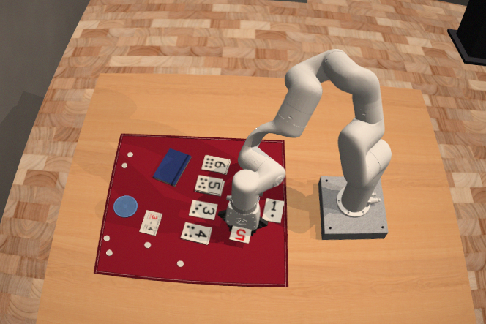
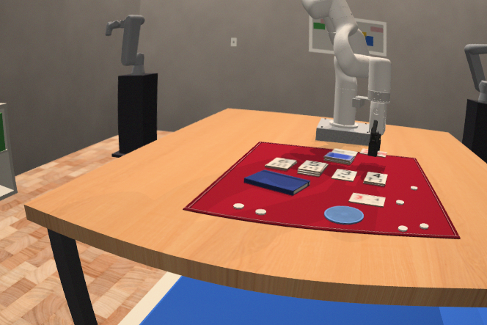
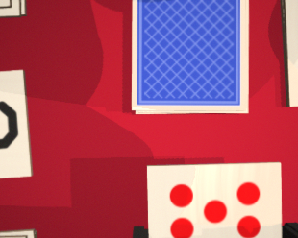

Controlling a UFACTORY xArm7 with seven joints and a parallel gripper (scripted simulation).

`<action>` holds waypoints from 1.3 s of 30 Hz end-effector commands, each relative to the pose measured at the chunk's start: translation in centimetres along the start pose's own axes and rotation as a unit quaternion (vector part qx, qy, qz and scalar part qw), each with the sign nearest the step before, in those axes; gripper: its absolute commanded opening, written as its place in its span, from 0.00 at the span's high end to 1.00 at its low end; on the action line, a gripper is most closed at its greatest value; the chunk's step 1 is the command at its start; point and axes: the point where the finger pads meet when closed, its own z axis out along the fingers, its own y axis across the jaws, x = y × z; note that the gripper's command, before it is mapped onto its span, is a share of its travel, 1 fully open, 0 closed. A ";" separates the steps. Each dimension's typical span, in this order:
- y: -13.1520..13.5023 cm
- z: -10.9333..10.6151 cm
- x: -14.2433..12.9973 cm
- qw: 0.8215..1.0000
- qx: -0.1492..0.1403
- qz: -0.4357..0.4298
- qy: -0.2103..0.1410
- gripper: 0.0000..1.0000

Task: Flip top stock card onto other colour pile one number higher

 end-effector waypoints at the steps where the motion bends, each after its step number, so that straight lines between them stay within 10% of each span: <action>1: -0.1 -0.2 -0.1 1.000 0.001 0.000 -0.001 0.26; 39: -1.2 -0.3 1.7 0.999 0.001 0.051 -0.001 0.26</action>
